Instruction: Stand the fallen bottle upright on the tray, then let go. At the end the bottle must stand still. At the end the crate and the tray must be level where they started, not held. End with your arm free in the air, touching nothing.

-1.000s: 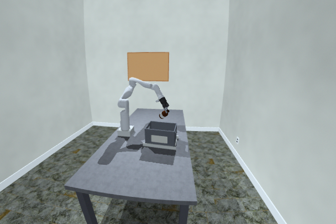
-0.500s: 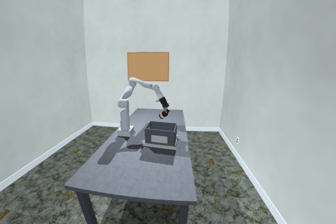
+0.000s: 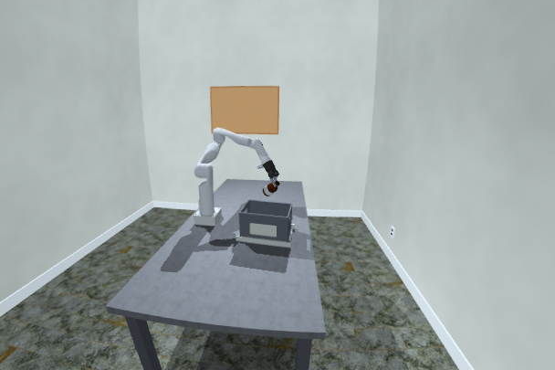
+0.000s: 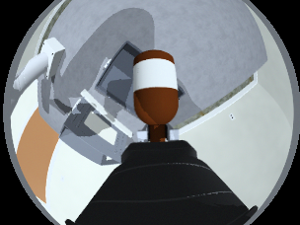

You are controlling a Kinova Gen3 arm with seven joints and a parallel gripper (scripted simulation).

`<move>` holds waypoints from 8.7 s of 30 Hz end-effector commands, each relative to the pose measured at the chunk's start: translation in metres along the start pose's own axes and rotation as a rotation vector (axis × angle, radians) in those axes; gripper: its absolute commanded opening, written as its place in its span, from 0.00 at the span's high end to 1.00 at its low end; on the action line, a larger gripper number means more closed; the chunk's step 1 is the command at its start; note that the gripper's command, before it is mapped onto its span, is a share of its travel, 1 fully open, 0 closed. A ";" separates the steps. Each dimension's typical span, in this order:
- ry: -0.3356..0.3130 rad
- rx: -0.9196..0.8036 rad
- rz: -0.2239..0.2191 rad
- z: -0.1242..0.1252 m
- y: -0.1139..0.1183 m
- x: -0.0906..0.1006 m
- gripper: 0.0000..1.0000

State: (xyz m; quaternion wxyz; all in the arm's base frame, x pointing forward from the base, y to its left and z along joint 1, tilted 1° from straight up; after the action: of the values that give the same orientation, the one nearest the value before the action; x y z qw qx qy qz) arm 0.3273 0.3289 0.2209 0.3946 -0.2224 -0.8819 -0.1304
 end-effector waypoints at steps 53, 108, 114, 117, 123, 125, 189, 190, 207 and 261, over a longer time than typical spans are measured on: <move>-0.174 -0.001 -0.017 0.018 -0.001 0.000 1.00; -0.229 -0.001 -0.018 0.024 -0.002 -0.002 1.00; -0.272 -0.001 -0.021 0.028 -0.002 -0.003 1.00; -0.292 -0.001 -0.023 0.030 -0.002 -0.004 1.00; -0.327 -0.001 -0.028 0.034 -0.003 -0.004 1.00; -0.327 -0.001 -0.028 0.034 -0.003 -0.004 1.00; -0.390 -0.001 -0.033 0.040 -0.003 -0.007 1.00; -0.396 -0.001 -0.033 0.040 -0.003 -0.007 1.00; -0.496 -0.002 -0.043 0.050 -0.004 -0.011 1.00; -0.522 -0.002 -0.047 0.052 -0.004 -0.012 1.00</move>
State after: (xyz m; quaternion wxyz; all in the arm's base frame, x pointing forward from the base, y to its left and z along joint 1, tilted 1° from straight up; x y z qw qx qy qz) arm 0.2986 0.3427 0.1764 0.1506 -0.2284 -0.9587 -0.0779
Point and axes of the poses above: the point where the finger pads meet when closed, its own x axis back along the fingers, its own y axis across the jaws, z = x × y, the point moved 10 cm from there along x, back along the fingers, and after that the axes turned 5 degrees about -x, right-handed, at the moved point
